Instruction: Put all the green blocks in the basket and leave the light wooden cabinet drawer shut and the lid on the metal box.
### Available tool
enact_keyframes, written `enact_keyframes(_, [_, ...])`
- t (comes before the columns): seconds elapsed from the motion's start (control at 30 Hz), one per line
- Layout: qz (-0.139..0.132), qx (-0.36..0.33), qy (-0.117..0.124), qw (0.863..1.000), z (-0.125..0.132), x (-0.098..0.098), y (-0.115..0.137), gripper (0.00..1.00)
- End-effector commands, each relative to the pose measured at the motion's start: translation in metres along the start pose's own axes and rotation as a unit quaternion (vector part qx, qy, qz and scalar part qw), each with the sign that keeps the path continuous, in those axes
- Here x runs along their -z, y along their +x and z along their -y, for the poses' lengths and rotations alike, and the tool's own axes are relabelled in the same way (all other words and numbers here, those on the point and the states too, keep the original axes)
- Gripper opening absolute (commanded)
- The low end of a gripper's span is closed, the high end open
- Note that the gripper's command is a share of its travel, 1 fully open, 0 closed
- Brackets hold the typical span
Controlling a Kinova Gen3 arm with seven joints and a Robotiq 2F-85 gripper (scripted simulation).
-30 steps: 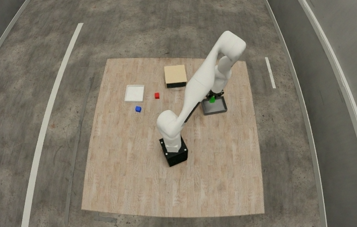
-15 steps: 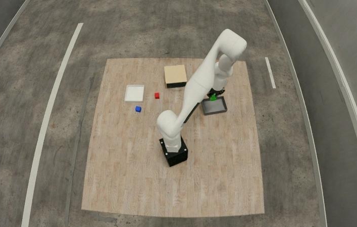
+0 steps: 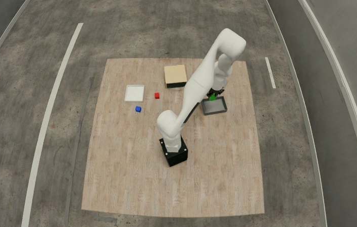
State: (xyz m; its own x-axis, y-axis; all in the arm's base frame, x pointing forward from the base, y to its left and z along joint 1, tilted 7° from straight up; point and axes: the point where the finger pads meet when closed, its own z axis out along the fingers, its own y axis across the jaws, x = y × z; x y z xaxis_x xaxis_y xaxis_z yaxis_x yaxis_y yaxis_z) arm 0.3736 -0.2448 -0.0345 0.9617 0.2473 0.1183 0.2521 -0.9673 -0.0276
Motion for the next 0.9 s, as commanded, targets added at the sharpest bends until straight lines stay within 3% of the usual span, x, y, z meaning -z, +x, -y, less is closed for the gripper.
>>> enact_keyframes(0.0, [-0.001,0.013,-0.001,1.000,0.006,0.001,0.003,0.10])
enact_keyframes(0.23, [-0.001,0.091,0.000,0.996,0.048,0.001,0.022,0.10])
enact_keyframes(0.3, [-0.001,0.091,0.000,0.996,0.048,0.001,0.022,0.10])
enact_keyframes(0.47, [-0.001,0.173,0.000,0.985,0.093,0.001,0.042,0.10])
enact_keyframes(0.63, [-0.001,0.272,0.000,0.962,0.147,0.001,0.067,0.10])
enact_keyframes(0.8, [-0.001,0.385,-0.001,0.923,0.212,0.001,0.097,0.10])
enact_keyframes(0.87, [-0.001,0.385,-0.001,0.923,0.212,0.001,0.097,0.10])
